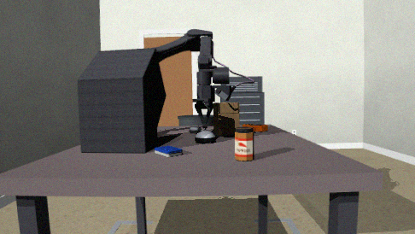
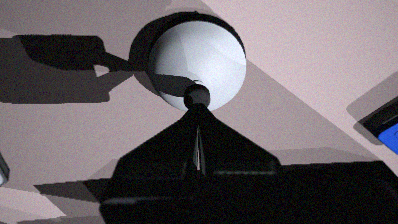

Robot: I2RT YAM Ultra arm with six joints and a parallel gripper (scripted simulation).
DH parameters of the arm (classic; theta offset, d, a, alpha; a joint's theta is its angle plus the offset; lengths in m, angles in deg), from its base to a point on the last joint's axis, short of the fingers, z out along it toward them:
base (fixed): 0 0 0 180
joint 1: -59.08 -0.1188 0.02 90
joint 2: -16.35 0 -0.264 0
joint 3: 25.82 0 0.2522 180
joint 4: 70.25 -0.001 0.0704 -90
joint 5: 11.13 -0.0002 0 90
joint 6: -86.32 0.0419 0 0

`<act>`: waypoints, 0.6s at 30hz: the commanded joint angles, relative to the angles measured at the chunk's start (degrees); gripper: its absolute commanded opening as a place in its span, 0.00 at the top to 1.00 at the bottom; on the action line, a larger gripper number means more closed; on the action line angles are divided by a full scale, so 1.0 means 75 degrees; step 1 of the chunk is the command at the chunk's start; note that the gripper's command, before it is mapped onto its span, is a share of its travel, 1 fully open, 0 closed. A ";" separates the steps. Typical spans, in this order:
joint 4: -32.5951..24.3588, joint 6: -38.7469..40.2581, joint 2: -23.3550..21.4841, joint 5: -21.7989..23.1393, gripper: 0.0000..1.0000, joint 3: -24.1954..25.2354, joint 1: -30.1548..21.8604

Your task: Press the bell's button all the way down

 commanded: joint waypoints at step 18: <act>-0.0138 0.0065 -0.0115 0.0074 1.00 -0.0262 0.0076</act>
